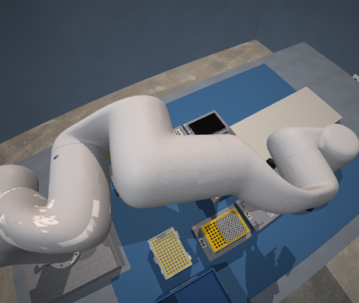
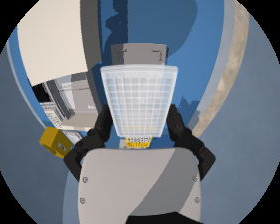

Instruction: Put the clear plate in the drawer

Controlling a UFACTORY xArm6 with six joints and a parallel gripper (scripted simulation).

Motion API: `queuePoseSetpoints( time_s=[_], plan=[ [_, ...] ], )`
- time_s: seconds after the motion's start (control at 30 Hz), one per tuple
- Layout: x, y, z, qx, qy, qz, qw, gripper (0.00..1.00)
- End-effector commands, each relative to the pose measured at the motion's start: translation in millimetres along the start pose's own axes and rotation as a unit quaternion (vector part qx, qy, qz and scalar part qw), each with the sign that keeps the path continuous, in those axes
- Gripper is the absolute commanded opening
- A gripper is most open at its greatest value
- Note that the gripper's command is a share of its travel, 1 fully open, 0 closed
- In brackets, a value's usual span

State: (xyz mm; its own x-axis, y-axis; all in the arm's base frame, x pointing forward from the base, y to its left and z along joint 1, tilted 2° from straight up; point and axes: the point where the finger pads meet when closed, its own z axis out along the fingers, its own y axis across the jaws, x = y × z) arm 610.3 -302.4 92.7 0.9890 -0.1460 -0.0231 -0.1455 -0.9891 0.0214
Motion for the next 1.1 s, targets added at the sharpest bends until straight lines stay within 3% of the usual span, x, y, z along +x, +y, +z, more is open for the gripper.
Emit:
queuePoseSetpoints(
  time_s=[0.0,0.2,0.57,1.07],
  plan=[
    [1,0,-11.5,-0.001,0.003,0.000,1.000,0.00],
    [1,0,-21.2,-0.001,0.003,0.000,1.000,0.00],
    [1,0,-21.2,-0.001,0.003,0.000,1.000,0.00],
    [-10,-32,-21.0,-0.001,0.003,-0.215,0.977,0.00]
  ],
)
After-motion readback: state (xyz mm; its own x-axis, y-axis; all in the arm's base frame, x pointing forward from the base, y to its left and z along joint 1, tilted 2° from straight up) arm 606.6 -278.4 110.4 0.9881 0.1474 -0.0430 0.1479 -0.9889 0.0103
